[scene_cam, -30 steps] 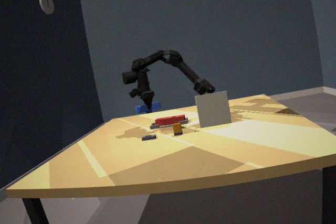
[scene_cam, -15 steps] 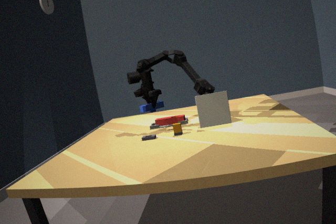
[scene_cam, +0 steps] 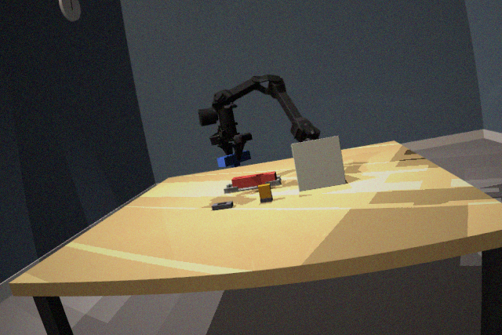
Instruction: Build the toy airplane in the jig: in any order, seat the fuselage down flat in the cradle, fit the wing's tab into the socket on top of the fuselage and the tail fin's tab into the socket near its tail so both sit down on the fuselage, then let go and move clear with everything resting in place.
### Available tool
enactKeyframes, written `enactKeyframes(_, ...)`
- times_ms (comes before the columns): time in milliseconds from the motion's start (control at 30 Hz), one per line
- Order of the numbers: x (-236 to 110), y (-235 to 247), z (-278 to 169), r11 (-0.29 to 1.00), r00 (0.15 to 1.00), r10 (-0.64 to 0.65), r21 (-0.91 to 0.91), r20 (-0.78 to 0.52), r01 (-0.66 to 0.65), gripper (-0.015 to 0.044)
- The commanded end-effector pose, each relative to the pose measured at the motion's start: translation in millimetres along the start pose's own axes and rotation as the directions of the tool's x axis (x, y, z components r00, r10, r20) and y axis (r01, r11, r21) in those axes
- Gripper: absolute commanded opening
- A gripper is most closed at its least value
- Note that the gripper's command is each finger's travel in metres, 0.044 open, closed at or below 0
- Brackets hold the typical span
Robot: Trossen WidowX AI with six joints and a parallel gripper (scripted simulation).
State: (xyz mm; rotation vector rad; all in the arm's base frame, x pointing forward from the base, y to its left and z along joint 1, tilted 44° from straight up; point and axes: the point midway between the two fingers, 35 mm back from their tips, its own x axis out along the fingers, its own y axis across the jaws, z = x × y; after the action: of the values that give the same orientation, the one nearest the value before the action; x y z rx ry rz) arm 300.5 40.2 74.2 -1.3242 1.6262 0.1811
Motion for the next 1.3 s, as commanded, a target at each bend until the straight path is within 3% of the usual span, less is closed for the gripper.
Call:
enactKeyframes(0,1,-3,-12,0.998,1.000,-0.008,-0.061,0.005,0.008,0.0000)
enactKeyframes(1133,27,2,-111,0.815,0.999,-0.021,-0.579,-0.024,0.004,0.0000)
enactKeyframes(1267,27,2,-111,0.815,0.999,-0.021,-0.579,-0.024,0.004,0.0105)
